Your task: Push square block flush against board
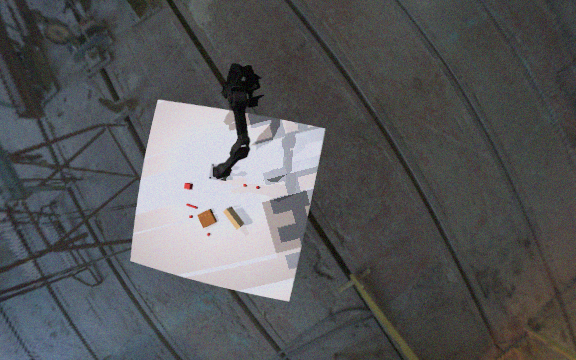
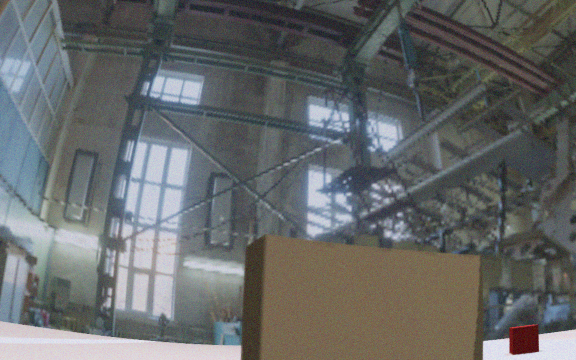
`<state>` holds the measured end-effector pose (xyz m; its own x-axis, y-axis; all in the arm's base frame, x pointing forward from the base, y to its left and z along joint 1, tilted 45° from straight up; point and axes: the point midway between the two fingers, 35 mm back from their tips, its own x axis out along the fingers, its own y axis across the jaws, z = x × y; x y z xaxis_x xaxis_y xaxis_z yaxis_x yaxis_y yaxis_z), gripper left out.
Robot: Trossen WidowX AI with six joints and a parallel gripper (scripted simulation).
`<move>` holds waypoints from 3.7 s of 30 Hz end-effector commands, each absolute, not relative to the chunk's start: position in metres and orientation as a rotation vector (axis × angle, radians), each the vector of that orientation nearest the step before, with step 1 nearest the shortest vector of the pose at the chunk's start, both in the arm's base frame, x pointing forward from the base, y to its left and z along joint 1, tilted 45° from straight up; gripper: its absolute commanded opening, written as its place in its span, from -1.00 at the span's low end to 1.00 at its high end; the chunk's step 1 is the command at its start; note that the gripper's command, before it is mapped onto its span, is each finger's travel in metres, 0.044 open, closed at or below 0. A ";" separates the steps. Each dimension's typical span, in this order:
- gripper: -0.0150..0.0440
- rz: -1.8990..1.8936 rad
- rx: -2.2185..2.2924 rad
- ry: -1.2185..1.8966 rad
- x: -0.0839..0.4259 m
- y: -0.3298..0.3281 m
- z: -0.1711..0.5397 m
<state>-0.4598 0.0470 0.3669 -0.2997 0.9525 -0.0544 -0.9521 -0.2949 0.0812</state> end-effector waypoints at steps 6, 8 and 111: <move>0.33 1.915 -0.002 0.144 -0.464 0.038 0.368; 0.15 1.952 -0.010 0.166 -0.467 0.029 0.369; -0.49 2.090 -3.028 -2.466 0.238 -0.222 0.165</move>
